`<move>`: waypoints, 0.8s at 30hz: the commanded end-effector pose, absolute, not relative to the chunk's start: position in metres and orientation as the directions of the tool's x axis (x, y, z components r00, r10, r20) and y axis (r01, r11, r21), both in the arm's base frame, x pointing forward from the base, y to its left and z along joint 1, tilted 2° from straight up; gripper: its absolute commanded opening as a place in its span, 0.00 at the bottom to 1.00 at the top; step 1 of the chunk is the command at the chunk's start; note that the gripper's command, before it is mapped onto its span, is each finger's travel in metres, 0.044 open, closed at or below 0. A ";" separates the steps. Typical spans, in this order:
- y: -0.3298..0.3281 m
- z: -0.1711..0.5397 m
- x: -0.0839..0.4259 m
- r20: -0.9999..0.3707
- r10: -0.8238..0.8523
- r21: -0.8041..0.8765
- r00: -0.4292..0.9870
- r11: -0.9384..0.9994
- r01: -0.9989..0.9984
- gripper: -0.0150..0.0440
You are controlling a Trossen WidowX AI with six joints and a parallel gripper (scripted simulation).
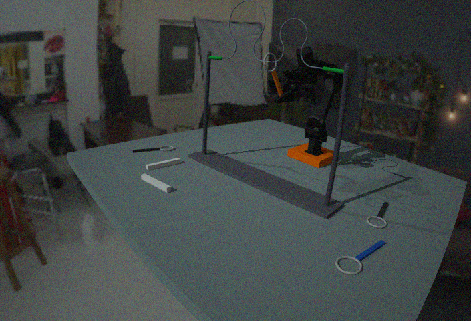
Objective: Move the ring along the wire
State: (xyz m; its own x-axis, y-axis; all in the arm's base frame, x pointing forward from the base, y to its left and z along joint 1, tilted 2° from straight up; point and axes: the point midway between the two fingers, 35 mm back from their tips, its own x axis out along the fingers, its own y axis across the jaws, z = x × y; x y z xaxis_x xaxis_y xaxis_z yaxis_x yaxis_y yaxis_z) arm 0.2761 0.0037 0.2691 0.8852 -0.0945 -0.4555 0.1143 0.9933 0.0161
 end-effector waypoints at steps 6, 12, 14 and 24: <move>0.022 0.272 0.276 -0.458 -0.054 0.103 0.887 0.988 0.113 0.00; 0.038 0.275 0.276 -0.459 -0.005 0.198 0.888 0.974 0.108 0.00; 0.044 0.277 0.276 -0.459 0.014 0.234 0.888 0.966 0.105 0.00; 0.075 0.290 0.276 -0.441 0.125 0.440 0.889 0.893 0.092 0.00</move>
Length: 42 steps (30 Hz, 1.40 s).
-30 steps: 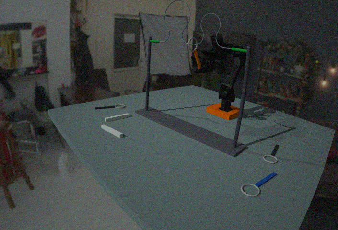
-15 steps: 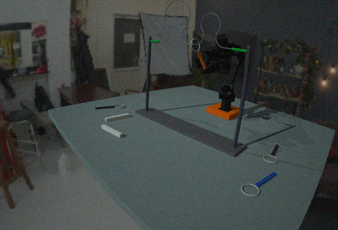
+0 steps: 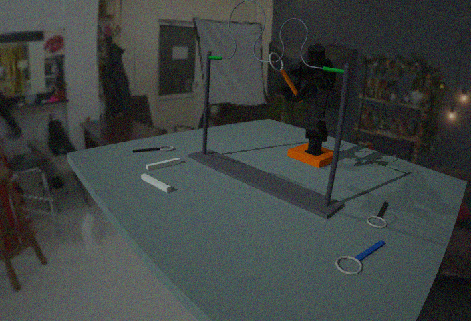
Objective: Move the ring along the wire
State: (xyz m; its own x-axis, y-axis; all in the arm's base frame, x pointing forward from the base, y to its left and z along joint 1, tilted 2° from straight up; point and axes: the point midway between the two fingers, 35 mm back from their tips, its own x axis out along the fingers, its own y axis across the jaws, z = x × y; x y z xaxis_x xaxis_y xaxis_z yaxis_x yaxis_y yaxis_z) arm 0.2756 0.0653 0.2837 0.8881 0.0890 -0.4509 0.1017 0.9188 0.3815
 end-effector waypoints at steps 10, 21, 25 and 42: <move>0.104 0.312 0.275 -0.393 0.241 0.644 0.888 0.761 0.079 0.00; 0.130 0.345 0.273 -0.308 0.351 0.826 0.884 0.559 0.066 0.00; 0.137 0.358 0.272 -0.270 0.385 0.878 0.882 0.474 0.062 0.00; 0.150 0.419 0.269 -0.082 0.481 0.996 0.873 0.077 0.051 0.00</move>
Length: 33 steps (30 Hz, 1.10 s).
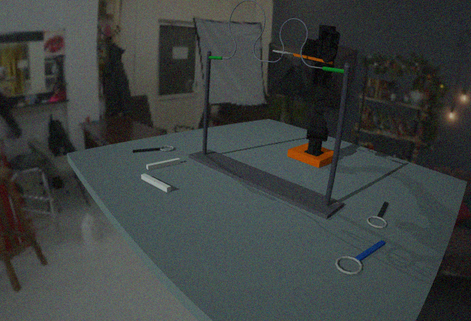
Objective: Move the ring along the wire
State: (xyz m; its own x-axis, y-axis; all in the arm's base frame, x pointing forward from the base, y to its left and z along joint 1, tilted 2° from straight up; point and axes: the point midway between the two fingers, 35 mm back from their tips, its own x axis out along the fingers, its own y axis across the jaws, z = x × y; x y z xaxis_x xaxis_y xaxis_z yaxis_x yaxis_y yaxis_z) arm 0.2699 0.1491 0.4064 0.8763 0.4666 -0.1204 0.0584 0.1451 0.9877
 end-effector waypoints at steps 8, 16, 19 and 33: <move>0.148 0.447 0.267 0.010 0.497 0.993 0.868 -0.106 0.049 0.00; 0.142 0.471 0.266 0.086 0.497 0.966 0.864 -0.253 0.049 0.00; 0.138 0.479 0.265 0.111 0.494 0.953 0.862 -0.300 0.050 0.00; 0.130 0.494 0.264 0.123 0.493 0.945 0.862 -0.323 0.050 0.00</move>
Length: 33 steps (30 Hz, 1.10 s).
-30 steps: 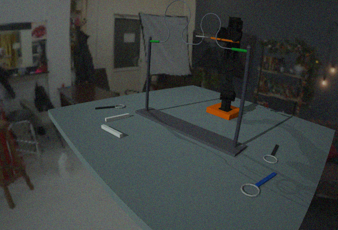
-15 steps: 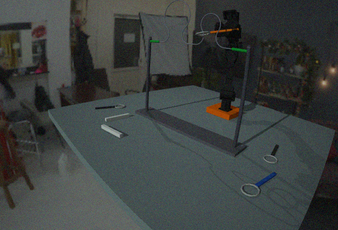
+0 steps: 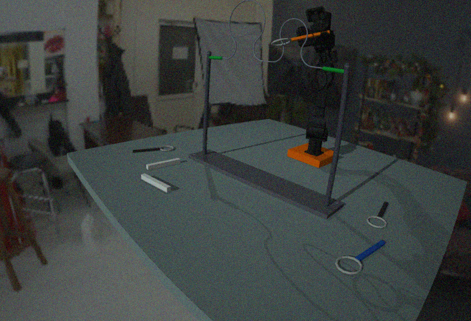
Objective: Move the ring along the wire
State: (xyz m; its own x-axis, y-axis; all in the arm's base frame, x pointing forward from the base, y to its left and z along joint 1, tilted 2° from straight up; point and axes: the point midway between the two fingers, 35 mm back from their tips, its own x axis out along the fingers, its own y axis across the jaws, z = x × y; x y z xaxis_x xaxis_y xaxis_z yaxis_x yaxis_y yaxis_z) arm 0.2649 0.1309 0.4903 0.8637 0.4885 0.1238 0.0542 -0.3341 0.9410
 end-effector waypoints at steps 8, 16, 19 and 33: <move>0.131 0.491 0.264 0.074 0.497 0.972 0.864 -0.231 0.049 0.00; 0.133 0.483 0.265 0.002 0.495 0.995 0.869 -0.089 0.049 0.00; 0.133 0.479 0.265 -0.028 0.492 0.998 0.870 -0.030 0.049 0.00; 0.132 0.461 0.266 -0.167 0.448 0.966 0.878 0.254 0.054 0.00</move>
